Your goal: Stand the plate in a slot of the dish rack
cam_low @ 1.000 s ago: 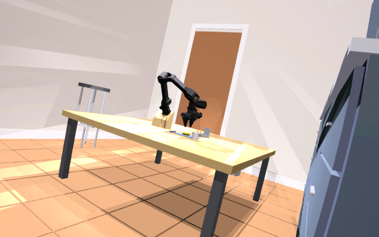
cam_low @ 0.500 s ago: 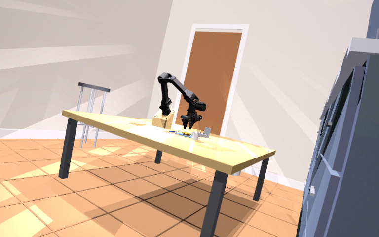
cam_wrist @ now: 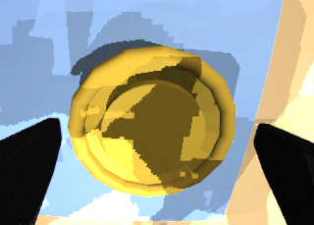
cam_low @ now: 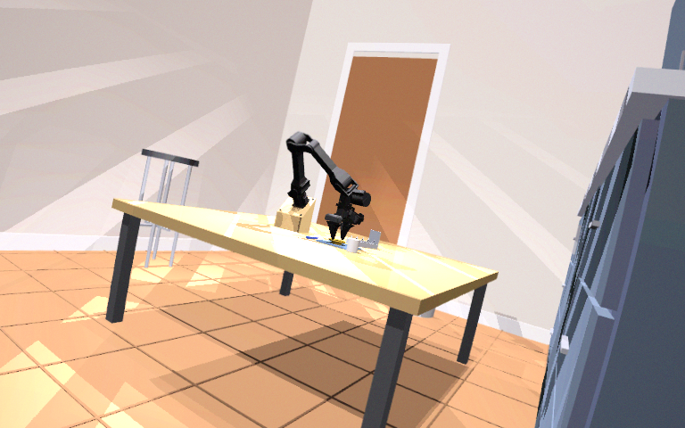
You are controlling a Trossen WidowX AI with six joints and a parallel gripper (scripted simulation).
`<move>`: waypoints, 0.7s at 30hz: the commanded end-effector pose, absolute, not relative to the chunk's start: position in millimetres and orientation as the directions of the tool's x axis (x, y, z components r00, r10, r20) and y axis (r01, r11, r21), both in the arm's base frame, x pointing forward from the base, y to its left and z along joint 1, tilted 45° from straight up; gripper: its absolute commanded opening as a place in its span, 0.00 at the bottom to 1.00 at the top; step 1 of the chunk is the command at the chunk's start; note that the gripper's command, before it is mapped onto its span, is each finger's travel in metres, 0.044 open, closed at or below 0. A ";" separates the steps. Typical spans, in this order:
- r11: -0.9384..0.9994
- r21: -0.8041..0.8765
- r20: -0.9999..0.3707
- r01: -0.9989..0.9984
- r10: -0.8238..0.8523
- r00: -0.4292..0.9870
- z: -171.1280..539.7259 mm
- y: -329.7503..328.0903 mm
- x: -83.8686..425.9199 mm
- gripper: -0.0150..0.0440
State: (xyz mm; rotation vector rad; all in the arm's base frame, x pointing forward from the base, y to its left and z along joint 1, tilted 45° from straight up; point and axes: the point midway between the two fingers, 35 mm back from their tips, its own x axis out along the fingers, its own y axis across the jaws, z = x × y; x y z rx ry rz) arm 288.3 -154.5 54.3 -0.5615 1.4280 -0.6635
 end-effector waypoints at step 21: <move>0.706 -0.705 -0.707 0.065 -0.707 0.015 40.6 -164.1 285.6 0.86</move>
